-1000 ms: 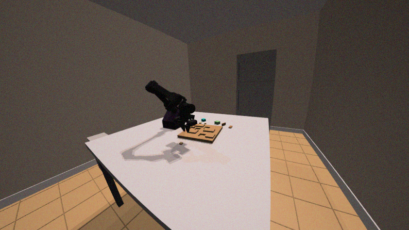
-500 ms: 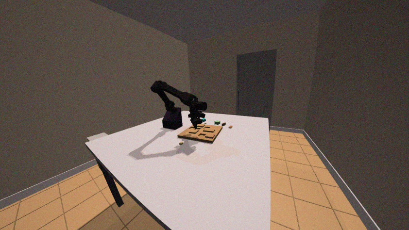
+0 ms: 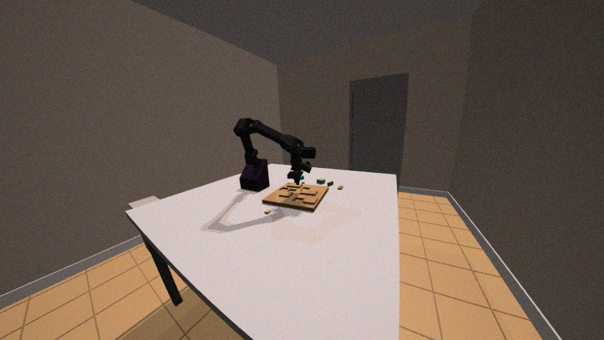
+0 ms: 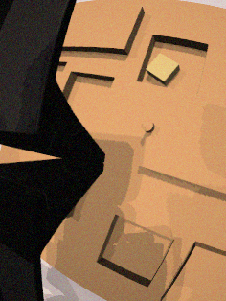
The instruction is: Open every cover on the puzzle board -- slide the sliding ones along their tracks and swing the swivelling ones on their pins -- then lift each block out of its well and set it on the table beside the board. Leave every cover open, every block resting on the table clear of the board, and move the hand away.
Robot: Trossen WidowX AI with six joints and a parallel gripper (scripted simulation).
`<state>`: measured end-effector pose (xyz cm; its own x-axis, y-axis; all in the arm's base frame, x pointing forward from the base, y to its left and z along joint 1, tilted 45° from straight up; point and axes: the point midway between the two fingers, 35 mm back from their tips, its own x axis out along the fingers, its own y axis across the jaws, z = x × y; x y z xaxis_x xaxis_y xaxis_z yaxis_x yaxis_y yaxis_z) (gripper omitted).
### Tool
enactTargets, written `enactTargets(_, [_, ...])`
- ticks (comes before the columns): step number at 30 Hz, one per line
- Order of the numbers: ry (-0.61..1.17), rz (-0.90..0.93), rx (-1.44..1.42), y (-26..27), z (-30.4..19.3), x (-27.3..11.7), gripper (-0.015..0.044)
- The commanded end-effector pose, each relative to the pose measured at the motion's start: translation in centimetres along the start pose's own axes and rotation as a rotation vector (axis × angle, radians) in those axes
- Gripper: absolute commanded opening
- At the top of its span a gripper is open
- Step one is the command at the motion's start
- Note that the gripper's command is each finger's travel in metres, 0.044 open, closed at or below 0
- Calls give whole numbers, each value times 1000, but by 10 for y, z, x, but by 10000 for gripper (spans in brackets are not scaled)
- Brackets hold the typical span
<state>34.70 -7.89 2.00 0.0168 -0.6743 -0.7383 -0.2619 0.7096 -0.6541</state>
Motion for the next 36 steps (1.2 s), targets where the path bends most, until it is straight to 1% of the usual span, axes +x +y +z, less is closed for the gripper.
enactTargets(1, [-6, -15, 203, 29, 9, -1, 0])
enactTargets(11, [-18, -48, 601, 84, 15, 0, 0])
enactTargets(22, [-19, -48, 609, 85, 15, 2, 0])
enactTargets(33, [-19, -50, 609, 82, 15, 47, 0])
enactTargets(36, [-19, -51, 609, 82, 15, 50, 0])
